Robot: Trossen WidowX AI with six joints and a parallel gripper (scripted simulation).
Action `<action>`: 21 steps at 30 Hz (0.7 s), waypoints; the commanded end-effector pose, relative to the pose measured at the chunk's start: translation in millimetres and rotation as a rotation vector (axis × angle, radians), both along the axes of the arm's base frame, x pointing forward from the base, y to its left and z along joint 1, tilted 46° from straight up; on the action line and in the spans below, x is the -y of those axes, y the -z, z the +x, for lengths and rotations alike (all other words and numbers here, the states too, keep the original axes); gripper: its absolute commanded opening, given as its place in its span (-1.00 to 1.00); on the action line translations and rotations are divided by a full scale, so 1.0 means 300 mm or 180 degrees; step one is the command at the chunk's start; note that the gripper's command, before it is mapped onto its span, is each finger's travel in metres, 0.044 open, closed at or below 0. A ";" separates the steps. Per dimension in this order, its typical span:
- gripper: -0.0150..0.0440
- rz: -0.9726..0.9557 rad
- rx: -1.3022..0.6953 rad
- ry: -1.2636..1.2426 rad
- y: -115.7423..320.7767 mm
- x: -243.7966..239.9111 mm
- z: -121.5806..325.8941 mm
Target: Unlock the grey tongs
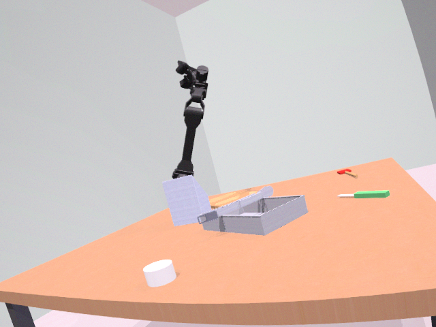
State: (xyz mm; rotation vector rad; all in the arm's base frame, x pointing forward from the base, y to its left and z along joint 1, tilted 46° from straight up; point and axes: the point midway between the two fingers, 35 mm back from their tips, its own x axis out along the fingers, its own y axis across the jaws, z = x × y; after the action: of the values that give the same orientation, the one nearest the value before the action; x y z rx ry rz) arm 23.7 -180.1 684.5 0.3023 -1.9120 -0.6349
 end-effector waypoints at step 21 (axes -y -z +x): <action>1.00 -0.1615 0.0714 0.0847 -0.040 -0.606 -0.397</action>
State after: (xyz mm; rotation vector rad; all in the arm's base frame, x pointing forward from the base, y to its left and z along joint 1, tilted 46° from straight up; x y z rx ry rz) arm -85.4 -34.4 699.8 -0.1226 -2.2364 -0.3668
